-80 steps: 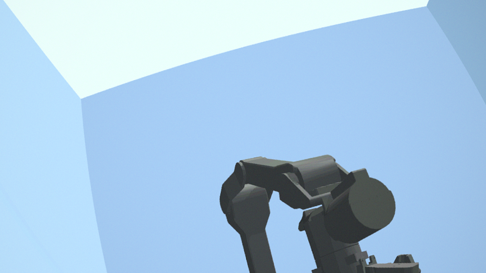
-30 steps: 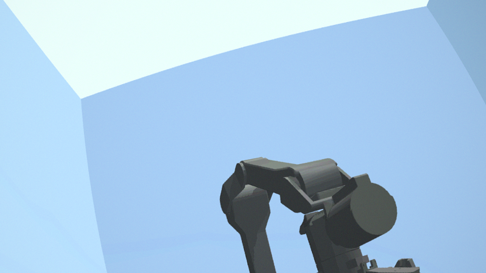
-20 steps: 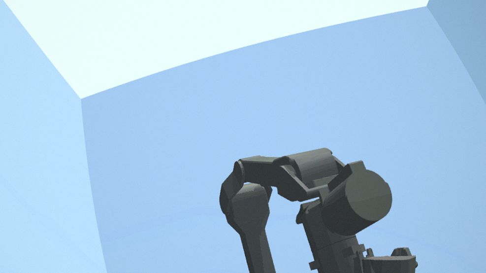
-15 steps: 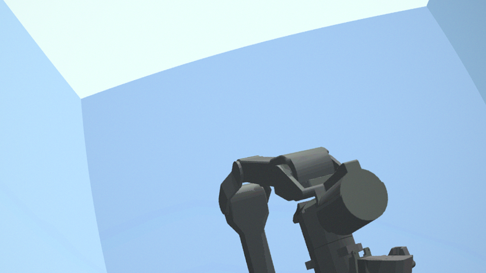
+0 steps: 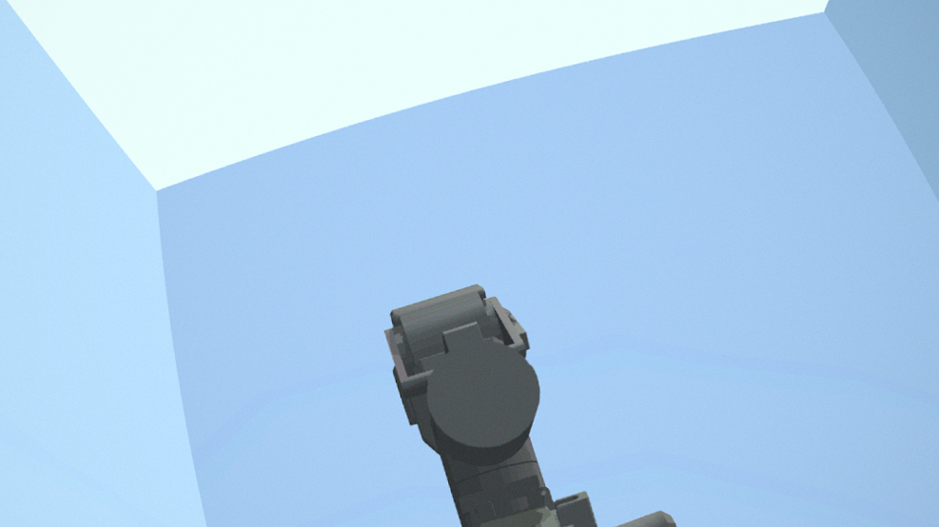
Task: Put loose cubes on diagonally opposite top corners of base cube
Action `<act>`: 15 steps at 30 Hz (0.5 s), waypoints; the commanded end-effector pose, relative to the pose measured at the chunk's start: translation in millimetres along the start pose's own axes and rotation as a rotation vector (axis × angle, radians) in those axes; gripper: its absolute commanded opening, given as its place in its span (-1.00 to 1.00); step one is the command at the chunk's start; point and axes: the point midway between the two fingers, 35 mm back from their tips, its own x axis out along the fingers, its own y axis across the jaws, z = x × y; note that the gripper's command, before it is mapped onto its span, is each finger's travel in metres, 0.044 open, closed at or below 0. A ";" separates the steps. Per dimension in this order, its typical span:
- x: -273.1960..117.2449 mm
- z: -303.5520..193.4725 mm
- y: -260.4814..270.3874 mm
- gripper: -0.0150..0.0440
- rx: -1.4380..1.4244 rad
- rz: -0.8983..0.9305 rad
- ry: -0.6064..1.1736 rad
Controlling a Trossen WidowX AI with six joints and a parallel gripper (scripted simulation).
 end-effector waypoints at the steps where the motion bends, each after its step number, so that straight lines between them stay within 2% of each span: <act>1: -11.2 -9.3 -32.9 0.41 0.387 -0.007 0.000; 5: -17.7 -17.1 -52.9 0.41 0.639 -0.009 -0.001; 15: -18.0 -17.6 -53.9 0.41 0.652 -0.009 -0.001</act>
